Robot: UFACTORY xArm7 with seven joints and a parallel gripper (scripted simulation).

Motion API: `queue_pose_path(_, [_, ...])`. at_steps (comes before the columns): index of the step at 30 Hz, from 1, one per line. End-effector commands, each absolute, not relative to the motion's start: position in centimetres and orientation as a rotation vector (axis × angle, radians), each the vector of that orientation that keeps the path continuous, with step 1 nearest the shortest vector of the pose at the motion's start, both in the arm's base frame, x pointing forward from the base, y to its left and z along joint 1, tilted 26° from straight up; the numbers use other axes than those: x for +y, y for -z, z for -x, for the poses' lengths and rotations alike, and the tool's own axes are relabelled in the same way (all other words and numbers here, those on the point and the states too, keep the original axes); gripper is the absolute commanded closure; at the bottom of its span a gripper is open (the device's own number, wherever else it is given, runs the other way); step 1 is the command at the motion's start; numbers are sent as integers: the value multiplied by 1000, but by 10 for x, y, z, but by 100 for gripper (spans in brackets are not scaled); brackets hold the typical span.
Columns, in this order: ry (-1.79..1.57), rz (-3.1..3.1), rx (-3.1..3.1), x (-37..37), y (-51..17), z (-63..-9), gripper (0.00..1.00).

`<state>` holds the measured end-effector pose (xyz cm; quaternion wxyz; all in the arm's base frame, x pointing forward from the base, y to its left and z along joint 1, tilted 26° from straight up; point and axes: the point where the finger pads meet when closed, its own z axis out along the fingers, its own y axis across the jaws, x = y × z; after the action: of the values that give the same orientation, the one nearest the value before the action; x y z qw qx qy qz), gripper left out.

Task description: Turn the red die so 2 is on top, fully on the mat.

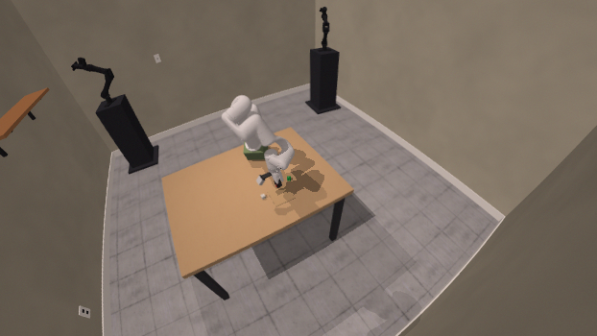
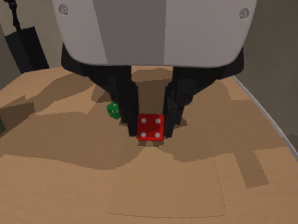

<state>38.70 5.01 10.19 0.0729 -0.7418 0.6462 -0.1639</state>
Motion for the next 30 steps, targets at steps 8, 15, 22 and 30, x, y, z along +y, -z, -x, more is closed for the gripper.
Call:
queue_pose_path(8, [354,2202,1874,53,-104,-389,79])
queue_pose_path(15, [334,2178,1839,54,-108,-395,79])
queue_pose_path(22, [331,2158,1812,54,-113,-402,79])
queue_pose_path(30, [331,2158,1812,51,-113,-403,79])
